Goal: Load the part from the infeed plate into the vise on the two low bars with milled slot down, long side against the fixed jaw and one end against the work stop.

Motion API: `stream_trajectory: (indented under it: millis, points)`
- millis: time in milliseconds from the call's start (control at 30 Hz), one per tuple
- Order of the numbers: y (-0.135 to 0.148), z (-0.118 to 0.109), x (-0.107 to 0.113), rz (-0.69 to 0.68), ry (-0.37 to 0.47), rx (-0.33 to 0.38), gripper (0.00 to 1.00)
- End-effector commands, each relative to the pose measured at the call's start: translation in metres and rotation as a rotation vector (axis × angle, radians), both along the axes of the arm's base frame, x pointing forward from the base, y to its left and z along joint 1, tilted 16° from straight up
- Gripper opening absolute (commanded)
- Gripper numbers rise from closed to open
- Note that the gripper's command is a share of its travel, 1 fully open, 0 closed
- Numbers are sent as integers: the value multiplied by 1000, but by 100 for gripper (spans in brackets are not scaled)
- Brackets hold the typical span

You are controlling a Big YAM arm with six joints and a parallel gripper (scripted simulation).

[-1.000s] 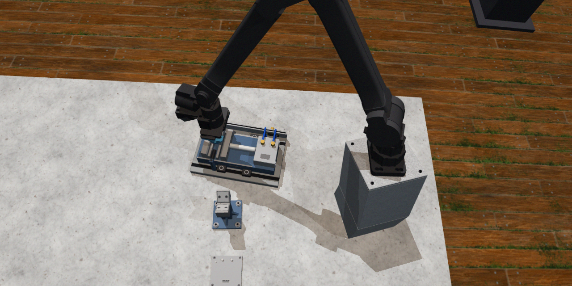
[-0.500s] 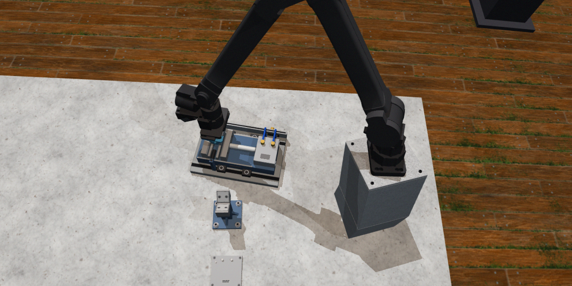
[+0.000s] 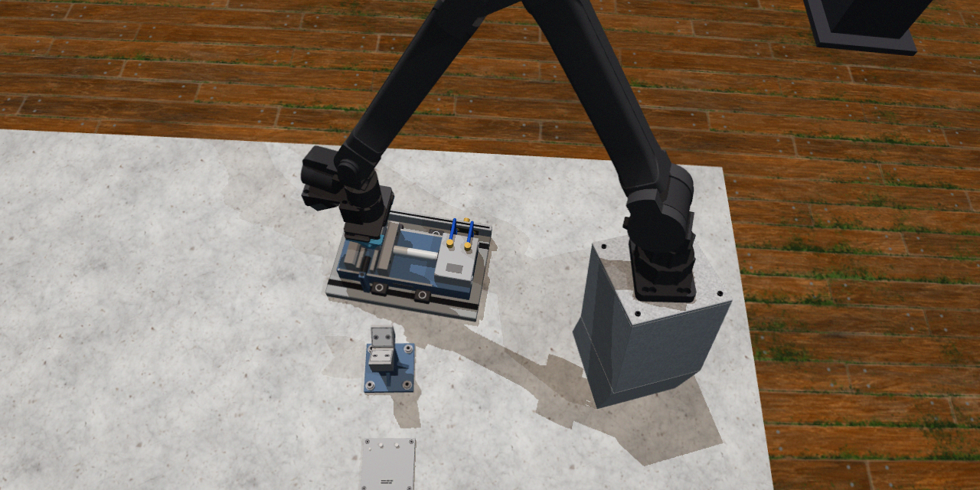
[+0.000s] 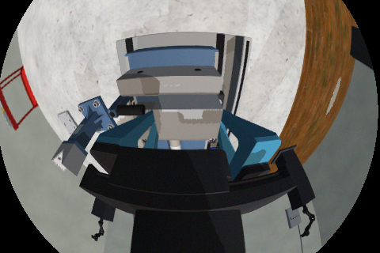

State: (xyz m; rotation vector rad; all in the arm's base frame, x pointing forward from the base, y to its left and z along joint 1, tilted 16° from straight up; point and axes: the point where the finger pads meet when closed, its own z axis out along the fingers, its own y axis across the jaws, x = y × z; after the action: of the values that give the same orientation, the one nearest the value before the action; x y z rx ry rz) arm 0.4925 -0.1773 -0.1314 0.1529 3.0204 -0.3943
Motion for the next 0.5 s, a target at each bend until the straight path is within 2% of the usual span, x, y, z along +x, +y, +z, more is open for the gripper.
stream_trajectory:
  millis: [0,100,467]
  points:
    - [-8,8,18,7,-42,-10,0]
    - [-7,2,13,6,-26,-5,0]
    - [-8,4,16,7,-34,-8,0]
